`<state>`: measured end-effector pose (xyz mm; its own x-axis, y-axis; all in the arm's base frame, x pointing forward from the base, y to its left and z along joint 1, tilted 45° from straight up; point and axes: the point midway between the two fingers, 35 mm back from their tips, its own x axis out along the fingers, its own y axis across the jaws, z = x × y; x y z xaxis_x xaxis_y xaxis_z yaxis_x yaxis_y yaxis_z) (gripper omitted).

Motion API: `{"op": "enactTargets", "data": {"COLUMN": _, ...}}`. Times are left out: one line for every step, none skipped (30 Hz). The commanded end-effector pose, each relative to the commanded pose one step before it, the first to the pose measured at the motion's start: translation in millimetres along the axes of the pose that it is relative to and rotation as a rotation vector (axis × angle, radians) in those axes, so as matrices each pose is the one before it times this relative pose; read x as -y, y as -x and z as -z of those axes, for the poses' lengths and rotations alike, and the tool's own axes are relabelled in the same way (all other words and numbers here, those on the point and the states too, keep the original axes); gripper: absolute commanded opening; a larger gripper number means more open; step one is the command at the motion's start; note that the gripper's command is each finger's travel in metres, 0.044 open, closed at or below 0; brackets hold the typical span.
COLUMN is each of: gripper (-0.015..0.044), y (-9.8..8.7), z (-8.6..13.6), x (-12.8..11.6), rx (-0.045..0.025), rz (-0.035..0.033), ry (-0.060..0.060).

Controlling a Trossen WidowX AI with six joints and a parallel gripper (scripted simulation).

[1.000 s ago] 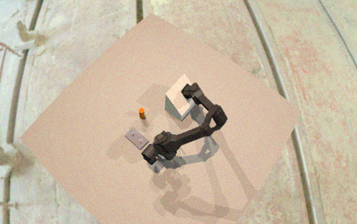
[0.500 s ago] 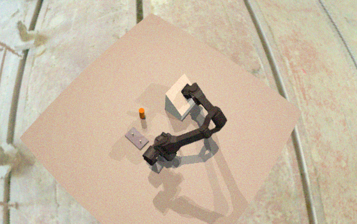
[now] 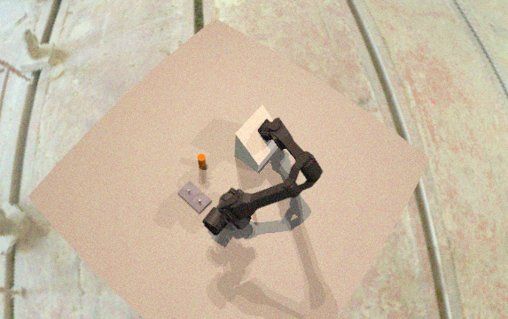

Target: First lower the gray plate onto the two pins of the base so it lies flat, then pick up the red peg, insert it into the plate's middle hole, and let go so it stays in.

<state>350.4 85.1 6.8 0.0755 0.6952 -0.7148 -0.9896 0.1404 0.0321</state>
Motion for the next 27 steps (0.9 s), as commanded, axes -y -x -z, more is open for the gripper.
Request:
{"op": "enactTargets", "data": {"gripper": 0.0059, "y": -0.45, "z": 0.04, "x": -0.22, "rx": 0.00329, "rz": -0.00089, "ry": -0.0071}}
{"op": "enactTargets", "data": {"gripper": 0.0052, "y": 0.0, "z": 0.0, "x": 0.0, "rx": 0.0, "rz": 0.0, "ry": 0.0}}
{"op": "enactTargets", "data": {"gripper": 0.0045, "y": 0.0, "z": 0.0, "x": 0.0, "rx": 0.0, "rz": 0.0, "ry": 0.0}}
{"op": "enactTargets", "data": {"gripper": 0.0039, "y": 0.0, "z": 0.0, "x": 0.0, "rx": 0.0, "rz": 0.0, "ry": 0.0}}
{"op": "enactTargets", "data": {"gripper": 0.0032, "y": 0.0, "z": 0.0, "x": 0.0, "rx": 0.0, "rz": 0.0, "ry": 0.0}}
{"op": "enactTargets", "data": {"gripper": 0.0006, "y": 0.0, "z": 0.0, "x": 0.0, "rx": 0.0, "rz": 0.0, "ry": 0.0}}
{"op": "enactTargets", "data": {"gripper": 0.0, "y": 0.48, "z": 0.08, "x": 0.13, "rx": -0.00018, "rz": 0.00005, "ry": 0.0}}
{"op": "enactTargets", "data": {"gripper": 0.0, "y": 1.46, "z": 0.24, "x": 0.37, "rx": -0.00054, "rz": 0.00015, "ry": 0.0}}
{"op": "enactTargets", "data": {"gripper": 0.0, "y": 2.44, "z": 0.39, "x": 0.6, "rx": -0.00088, "rz": 0.00024, "ry": 0.0}}
{"op": "enactTargets", "data": {"gripper": 0.0, "y": 2.95, "z": 0.47, "x": 0.7, "rx": -0.00102, "rz": 0.00027, "ry": 0.0}}
{"op": "enactTargets", "data": {"gripper": 0.0, "y": 2.97, "z": 0.46, "x": 0.66, "rx": -0.00098, "rz": 0.00025, "ry": 0.0}}
{"op": "enactTargets", "data": {"gripper": 0.0, "y": 2.98, "z": 0.46, "x": 0.63, "rx": -0.00094, "rz": 0.00023, "ry": 0.0}}
{"op": "enactTargets", "data": {"gripper": 0.0, "y": 2.99, "z": 0.45, "x": 0.59, "rx": -0.0009, "rz": 0.00021, "ry": 0.0}}
{"op": "enactTargets", "data": {"gripper": 0.0, "y": 3.01, "z": 0.45, "x": 0.56, "rx": -0.00085, "rz": 0.00019, "ry": 0.0}}
{"op": "enactTargets", "data": {"gripper": 0.0, "y": 3.02, "z": 0.44, "x": 0.53, "rx": -0.00081, "rz": 0.00017, "ry": 0.0}}
{"op": "enactTargets", "data": {"gripper": 0.0, "y": 3.03, "z": 0.44, "x": 0.49, "rx": -0.00077, "rz": 0.00015, "ry": 0.0}}
{"op": "enactTargets", "data": {"gripper": 0.0, "y": 3.05, "z": 0.43, "x": 0.46, "rx": -0.00073, "rz": 0.00013, "ry": 0.0}}
{"op": "enactTargets", "data": {"gripper": 0.0, "y": 3.06, "z": 0.42, "x": 0.42, "rx": -0.00068, "rz": 0.00011, "ry": 0.0}}
{"op": "enactTargets", "data": {"gripper": 0.0, "y": 3.07, "z": 0.42, "x": 0.39, "rx": -0.00064, "rz": 0.00009, "ry": 0.0}}
{"op": "enactTargets", "data": {"gripper": 0.0, "y": 3.08, "z": 0.41, "x": 0.35, "rx": -0.0006, "rz": 0.00008, "ry": 0.0}}
{"op": "enactTargets", "data": {"gripper": 0.0, "y": 3.09, "z": 0.4, "x": 0.32, "rx": -0.00055, "rz": 0.00006, "ry": 0.0}}
{"op": "enactTargets", "data": {"gripper": 0.0, "y": 3.1, "z": 0.39, "x": 0.28, "rx": -0.00051, "rz": 0.00004, "ry": 0.0}}
{"op": "enactTargets", "data": {"gripper": 0.0, "y": 3.11, "z": 0.38, "x": 0.25, "rx": -0.00046, "rz": 0.00003, "ry": 0.0}}
{"op": "enactTargets", "data": {"gripper": 0.0, "y": 3.12, "z": 0.37, "x": 0.22, "rx": -0.00042, "rz": 0.00001, "ry": 0.0}}
{"op": "enactTargets", "data": {"gripper": 0.0, "y": 3.13, "z": 0.36, "x": 0.18, "rx": -0.00037, "rz": 0.0, "ry": 0.0}}
{"op": "enactTargets", "data": {"gripper": 0.0, "y": 3.14, "z": 0.35, "x": 0.15, "rx": -0.00033, "rz": -0.00001, "ry": 0.0}}
{"op": "enactTargets", "data": {"gripper": 0.0, "y": 3.15, "z": 0.34, "x": 0.11, "rx": -0.00028, "rz": -0.00003, "ry": 0.0}}
